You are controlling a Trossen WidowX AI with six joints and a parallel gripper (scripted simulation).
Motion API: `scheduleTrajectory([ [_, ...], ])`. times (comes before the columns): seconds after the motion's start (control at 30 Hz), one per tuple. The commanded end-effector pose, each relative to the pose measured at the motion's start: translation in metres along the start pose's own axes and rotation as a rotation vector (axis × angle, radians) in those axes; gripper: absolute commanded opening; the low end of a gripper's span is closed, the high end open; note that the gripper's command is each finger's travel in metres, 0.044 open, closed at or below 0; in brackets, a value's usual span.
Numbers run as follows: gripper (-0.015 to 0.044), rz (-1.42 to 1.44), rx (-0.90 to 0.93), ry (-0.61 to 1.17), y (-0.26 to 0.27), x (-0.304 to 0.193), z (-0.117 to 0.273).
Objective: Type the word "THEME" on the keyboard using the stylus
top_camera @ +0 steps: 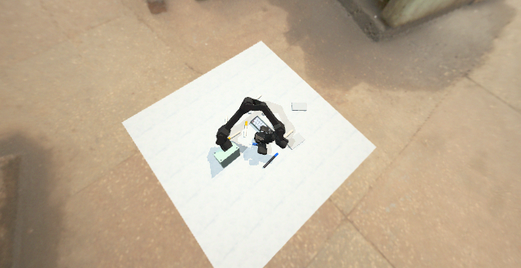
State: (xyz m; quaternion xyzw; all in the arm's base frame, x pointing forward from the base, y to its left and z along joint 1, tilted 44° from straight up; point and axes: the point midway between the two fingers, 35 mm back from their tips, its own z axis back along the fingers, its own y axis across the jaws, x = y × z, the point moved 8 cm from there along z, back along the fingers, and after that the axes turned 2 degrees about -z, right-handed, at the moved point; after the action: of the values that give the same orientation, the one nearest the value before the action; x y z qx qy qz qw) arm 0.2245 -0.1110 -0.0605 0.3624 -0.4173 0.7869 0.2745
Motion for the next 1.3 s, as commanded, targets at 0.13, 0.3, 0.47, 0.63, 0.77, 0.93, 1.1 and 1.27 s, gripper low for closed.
scheduleTrajectory([
  [0.13, 0.0150, -0.004, -0.003, -0.002, -0.001, -0.003, -0.007],
  [0.3, 0.0150, -0.004, -0.003, -0.002, -0.001, -0.005, -0.010],
  [0.47, 0.0150, -0.004, -0.003, -0.002, -0.001, -0.007, -0.013],
  [0.63, 0.0150, -0.004, -0.003, -0.002, -0.001, -0.009, -0.017],
  [0.77, 0.0150, -0.004, -0.003, -0.002, -0.001, -0.010, -0.019],
  [0.93, 0.0150, -0.004, -0.003, -0.003, -0.001, -0.012, -0.023],
  [1.1, 0.0150, -0.004, -0.003, -0.003, -0.001, -0.013, -0.026],
  [1.27, 0.0150, -0.004, -0.003, -0.003, -0.001, -0.015, -0.029],
])
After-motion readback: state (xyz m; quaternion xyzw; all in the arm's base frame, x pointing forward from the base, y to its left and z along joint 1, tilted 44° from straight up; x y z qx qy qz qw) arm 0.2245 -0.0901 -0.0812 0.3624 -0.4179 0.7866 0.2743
